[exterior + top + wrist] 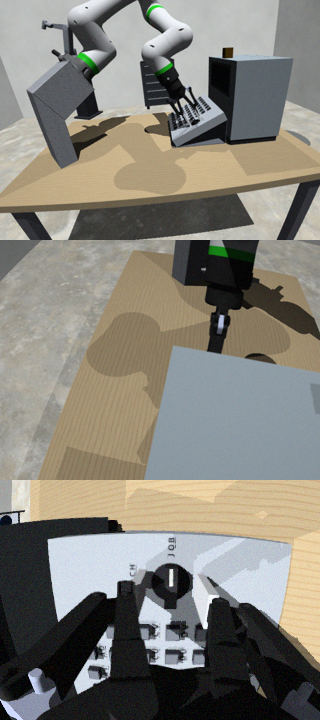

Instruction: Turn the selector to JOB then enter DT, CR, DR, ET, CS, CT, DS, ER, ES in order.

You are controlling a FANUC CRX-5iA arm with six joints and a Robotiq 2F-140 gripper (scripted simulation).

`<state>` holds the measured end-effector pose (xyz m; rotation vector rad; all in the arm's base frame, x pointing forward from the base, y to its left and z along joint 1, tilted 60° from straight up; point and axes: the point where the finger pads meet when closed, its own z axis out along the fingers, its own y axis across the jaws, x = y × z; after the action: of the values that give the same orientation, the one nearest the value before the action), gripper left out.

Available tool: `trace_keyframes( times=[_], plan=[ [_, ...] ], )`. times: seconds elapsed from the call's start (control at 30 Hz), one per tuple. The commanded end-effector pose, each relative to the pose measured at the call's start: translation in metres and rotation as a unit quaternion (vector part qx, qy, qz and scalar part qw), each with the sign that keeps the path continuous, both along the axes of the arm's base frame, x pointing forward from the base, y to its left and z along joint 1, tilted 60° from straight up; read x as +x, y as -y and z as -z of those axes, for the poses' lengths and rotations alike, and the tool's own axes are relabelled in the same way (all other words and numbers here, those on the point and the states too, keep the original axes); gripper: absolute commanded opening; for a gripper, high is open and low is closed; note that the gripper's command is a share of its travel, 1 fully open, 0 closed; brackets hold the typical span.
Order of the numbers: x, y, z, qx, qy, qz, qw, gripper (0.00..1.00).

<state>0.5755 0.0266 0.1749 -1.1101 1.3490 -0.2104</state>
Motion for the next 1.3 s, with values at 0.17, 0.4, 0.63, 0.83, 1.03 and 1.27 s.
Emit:
trace_keyframes(
  times=[0.17,0.4,0.63,0.83,1.03,1.27],
  plan=[
    [0.000,0.000,0.000,0.000,0.000,0.000,1.000,0.33],
    [0.000,0.000,0.000,0.000,0.000,0.000,1.000,0.33],
    [0.000,0.000,0.000,0.000,0.000,0.000,1.000,0.33],
    [0.000,0.000,0.000,0.000,0.000,0.000,1.000,0.33],
    [-0.002,0.001,0.000,0.000,0.000,0.000,1.000,0.33],
    [-0.012,0.007,-0.002,0.000,0.000,0.000,1.000,0.33]
  ],
)
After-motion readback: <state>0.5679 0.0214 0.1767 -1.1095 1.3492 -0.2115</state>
